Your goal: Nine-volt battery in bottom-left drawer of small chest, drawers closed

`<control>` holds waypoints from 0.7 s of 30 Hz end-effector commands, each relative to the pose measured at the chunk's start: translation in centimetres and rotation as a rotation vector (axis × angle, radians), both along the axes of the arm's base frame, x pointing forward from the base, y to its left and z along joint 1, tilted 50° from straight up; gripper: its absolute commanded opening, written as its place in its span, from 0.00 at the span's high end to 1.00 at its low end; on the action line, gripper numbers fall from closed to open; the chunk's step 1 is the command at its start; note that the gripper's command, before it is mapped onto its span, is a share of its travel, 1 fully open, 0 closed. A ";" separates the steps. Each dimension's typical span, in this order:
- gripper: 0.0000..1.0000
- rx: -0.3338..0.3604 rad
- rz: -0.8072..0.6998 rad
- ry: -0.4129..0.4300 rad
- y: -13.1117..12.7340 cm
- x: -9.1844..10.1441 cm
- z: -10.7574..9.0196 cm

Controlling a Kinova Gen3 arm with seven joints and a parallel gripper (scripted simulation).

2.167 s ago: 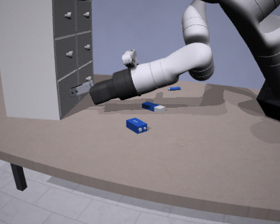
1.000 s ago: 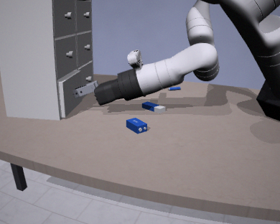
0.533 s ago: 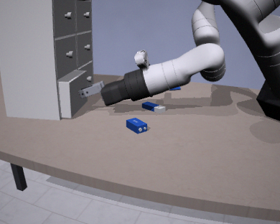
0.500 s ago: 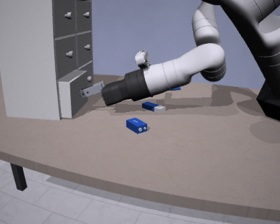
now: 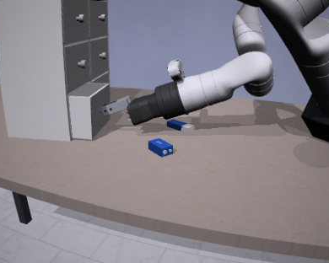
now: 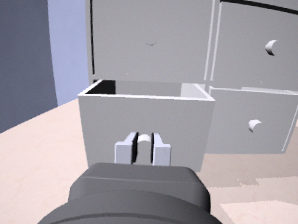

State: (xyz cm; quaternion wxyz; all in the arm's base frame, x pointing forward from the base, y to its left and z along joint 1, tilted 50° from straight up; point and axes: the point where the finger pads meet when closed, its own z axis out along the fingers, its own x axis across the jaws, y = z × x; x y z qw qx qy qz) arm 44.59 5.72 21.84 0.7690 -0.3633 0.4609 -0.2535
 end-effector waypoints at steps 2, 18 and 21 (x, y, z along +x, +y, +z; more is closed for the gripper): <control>0.63 0.000 -0.006 0.003 -0.2 -0.5 -0.3; 0.63 0.000 -0.006 0.003 -0.3 -1.2 -0.8; 0.63 0.000 -0.006 0.003 -0.3 -1.2 -0.9</control>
